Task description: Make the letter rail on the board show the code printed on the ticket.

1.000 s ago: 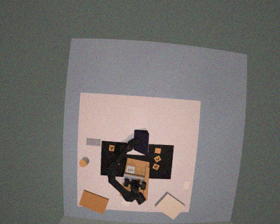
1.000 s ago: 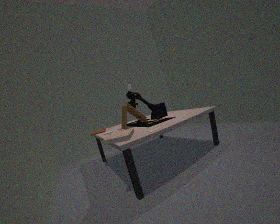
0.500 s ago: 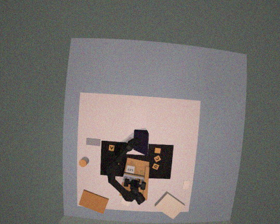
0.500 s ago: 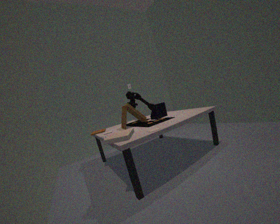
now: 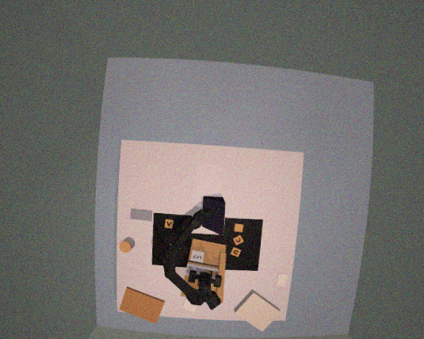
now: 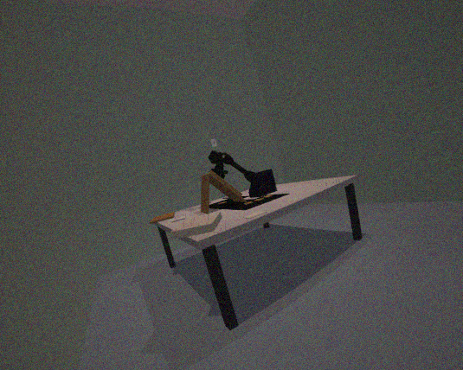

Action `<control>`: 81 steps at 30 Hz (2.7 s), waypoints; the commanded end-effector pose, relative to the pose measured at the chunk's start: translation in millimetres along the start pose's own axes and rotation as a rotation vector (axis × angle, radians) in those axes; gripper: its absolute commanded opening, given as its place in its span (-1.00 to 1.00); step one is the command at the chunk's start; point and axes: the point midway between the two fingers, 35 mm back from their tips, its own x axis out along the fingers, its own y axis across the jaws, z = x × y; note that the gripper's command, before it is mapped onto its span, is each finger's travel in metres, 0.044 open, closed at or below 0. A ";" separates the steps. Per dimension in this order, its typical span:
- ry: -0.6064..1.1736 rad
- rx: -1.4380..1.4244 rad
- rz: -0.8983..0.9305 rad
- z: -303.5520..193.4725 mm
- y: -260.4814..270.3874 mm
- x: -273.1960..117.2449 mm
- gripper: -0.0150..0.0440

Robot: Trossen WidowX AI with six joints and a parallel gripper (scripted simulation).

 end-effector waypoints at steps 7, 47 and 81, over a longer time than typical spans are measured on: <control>-0.001 0.004 0.000 0.6 3.7 0.1 -0.49; 0.000 0.004 0.001 -16.8 8.3 -19.8 -0.49; -0.633 -1.776 0.004 -81.4 -49.8 -165.8 1.00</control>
